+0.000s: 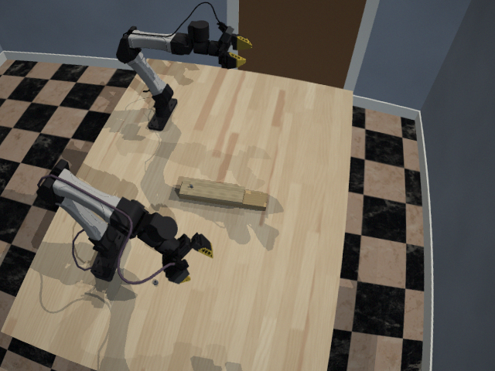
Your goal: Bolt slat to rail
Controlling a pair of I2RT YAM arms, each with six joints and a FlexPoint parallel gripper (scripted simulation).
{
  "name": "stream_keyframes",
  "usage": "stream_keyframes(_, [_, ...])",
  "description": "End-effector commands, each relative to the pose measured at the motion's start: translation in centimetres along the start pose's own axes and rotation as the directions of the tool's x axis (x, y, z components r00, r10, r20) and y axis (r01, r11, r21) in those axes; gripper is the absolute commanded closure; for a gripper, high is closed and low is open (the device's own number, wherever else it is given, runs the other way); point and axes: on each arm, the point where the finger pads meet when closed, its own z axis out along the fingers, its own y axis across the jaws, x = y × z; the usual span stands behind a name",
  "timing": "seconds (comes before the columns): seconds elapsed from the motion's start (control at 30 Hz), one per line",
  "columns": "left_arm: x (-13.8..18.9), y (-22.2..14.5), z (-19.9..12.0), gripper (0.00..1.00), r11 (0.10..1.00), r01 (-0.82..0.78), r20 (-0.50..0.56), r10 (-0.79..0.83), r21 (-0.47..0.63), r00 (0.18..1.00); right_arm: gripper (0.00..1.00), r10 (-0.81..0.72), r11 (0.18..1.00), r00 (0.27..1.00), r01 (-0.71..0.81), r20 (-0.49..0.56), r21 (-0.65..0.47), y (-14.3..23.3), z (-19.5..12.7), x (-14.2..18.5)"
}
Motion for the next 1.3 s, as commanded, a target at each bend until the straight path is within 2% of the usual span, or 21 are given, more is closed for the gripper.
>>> stream_keyframes(0.0, [-0.6, -0.2, 0.0, 0.0, 1.0, -0.004, 0.018, 0.003, 0.012, 1.0, 0.0, 0.081, 0.995, 0.996, -0.078, -0.046, 0.061, -2.0, 0.6, 1.2])
stream_keyframes(0.27, [-0.6, -0.2, 0.0, 0.0, 1.0, -0.004, 0.018, 0.003, 0.012, 1.0, 0.0, 0.26, 0.952, 0.962, -0.24, -0.088, 0.191, -5.2, 1.3, 3.3])
stream_keyframes(0.5, [-0.6, -0.2, 0.0, 0.0, 1.0, -0.004, 0.018, 0.003, 0.012, 1.0, 0.0, 0.415, 0.874, 0.905, -0.37, -0.09, 0.314, -8.1, 1.5, 5.3])
stream_keyframes(0.57, [-0.6, -0.2, 0.0, 0.0, 1.0, -0.004, 0.018, 0.003, 0.012, 1.0, 0.0, 0.415, 0.874, 0.905, -0.37, -0.09, 0.314, -8.1, 1.5, 5.3])
stream_keyframes(0.8, [-0.6, -0.2, 0.0, 0.0, 1.0, -0.004, 0.018, 0.003, 0.012, 1.0, 0.0, 0.559, 0.758, 0.827, -0.483, -0.055, 0.438, -10.9, 1.2, 7.3])
stream_keyframes(1.07, [-0.6, -0.2, 0.0, 0.0, 1.0, -0.004, 0.018, 0.003, 0.012, 1.0, 0.0, 0.696, 0.58, 0.718, -0.586, 0.029, 0.566, -14.0, 0.5, 9.6])
stream_keyframes(1.13, [-0.6, -0.2, 0.0, 0.0, 1.0, -0.004, 0.018, 0.003, 0.012, 1.0, 0.0, 0.696, 0.58, 0.718, -0.586, 0.029, 0.566, -14.0, 0.5, 9.6])
stream_keyframes(1.27, [-0.6, -0.2, 0.0, 0.0, 1.0, -0.004, 0.018, 0.003, 0.012, 1.0, 0.0, 0.749, 0.474, 0.657, -0.625, 0.089, 0.62, -15.4, -0.1, 10.8])
